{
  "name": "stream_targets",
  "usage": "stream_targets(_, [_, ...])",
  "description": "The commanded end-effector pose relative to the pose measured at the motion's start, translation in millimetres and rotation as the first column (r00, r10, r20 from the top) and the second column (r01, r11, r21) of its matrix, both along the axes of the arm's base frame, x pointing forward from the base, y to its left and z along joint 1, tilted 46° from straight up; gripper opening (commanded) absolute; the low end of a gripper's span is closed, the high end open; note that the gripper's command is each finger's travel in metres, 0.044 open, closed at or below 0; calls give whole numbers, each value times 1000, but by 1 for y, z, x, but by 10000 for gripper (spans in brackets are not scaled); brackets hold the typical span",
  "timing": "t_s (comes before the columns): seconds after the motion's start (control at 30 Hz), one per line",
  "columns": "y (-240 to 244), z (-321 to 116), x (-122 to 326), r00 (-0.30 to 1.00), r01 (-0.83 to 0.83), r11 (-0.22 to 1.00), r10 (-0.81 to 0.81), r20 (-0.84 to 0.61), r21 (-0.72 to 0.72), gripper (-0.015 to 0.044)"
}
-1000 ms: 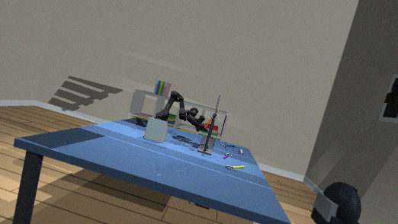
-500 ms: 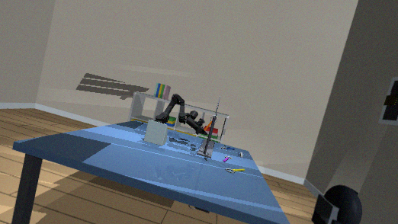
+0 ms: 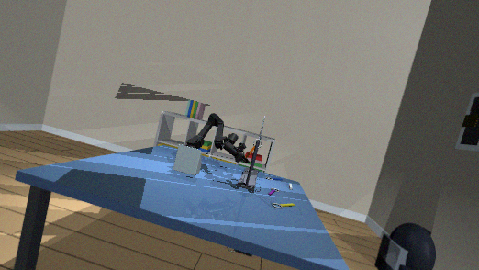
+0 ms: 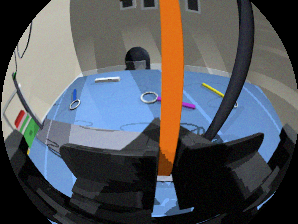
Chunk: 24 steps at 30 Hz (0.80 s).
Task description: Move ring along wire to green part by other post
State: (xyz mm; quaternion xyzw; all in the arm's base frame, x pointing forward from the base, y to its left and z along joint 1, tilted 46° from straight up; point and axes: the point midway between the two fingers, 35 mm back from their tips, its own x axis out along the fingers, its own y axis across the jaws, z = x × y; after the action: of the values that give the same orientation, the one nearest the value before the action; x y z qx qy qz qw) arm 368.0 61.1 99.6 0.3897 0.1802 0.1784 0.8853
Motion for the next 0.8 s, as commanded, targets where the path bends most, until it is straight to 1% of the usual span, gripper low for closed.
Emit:
stream_targets(0.0, [-3,-3,0,1000,-1,1000,1,1,-3,-150])
stream_targets(0.4, [-11,-12,0,1000,0,1000,0,2,-4,-150])
stream_targets(0.77, [-2,-20,-1,1000,0,1000,0,2,-3,-150])
